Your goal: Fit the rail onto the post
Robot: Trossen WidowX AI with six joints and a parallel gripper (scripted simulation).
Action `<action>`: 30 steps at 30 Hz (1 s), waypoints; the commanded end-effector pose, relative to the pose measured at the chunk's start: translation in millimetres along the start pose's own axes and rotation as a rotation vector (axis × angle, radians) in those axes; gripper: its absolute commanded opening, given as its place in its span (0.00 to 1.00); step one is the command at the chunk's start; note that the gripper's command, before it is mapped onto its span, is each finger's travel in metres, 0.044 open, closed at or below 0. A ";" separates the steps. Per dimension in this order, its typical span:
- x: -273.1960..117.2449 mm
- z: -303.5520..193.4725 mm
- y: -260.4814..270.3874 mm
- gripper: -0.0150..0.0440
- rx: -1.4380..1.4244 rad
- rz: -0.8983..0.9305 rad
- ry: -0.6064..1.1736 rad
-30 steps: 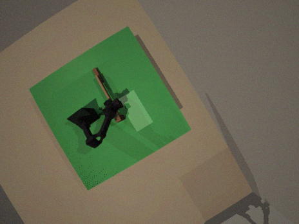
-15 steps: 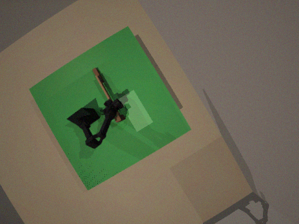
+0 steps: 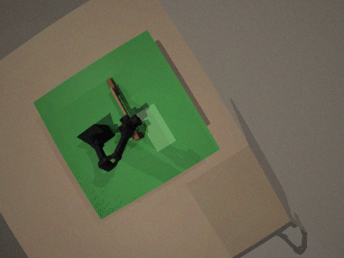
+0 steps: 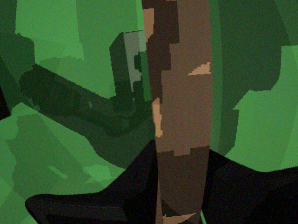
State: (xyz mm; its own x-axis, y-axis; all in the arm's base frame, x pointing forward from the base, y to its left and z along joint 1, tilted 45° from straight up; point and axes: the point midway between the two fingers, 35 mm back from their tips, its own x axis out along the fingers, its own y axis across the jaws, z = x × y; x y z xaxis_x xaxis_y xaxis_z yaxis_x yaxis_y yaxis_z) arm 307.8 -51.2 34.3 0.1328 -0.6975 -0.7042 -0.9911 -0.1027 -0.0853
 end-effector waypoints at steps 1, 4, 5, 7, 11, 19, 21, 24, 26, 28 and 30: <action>-1.2 -2.8 -0.7 0.25 -0.002 -0.003 0.003; -1.1 -3.8 -0.7 0.25 -0.002 -0.003 0.003; -1.1 -4.1 -0.7 0.25 -0.002 -0.003 0.003; -1.0 -4.7 -0.7 0.25 -0.002 -0.003 0.003; -0.8 -6.0 -0.8 0.25 -0.002 -0.003 0.003; -0.5 -8.6 -1.0 0.25 -0.002 -0.003 0.004; -0.4 -9.2 -1.0 0.25 -0.002 -0.003 0.004; -0.3 -10.2 -1.1 0.25 -0.002 -0.003 0.004; -0.3 -10.8 -1.1 0.25 -0.002 -0.003 0.004; -0.4 -11.4 -1.2 0.25 -0.002 -0.003 0.004; -0.4 -11.8 -1.3 0.25 -0.002 -0.003 0.004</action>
State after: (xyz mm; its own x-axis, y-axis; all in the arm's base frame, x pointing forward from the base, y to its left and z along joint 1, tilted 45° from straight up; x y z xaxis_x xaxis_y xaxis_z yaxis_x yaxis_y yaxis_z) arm 308.1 -55.9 39.0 0.1336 -0.6925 -0.7089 -0.9909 -0.1052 -0.0840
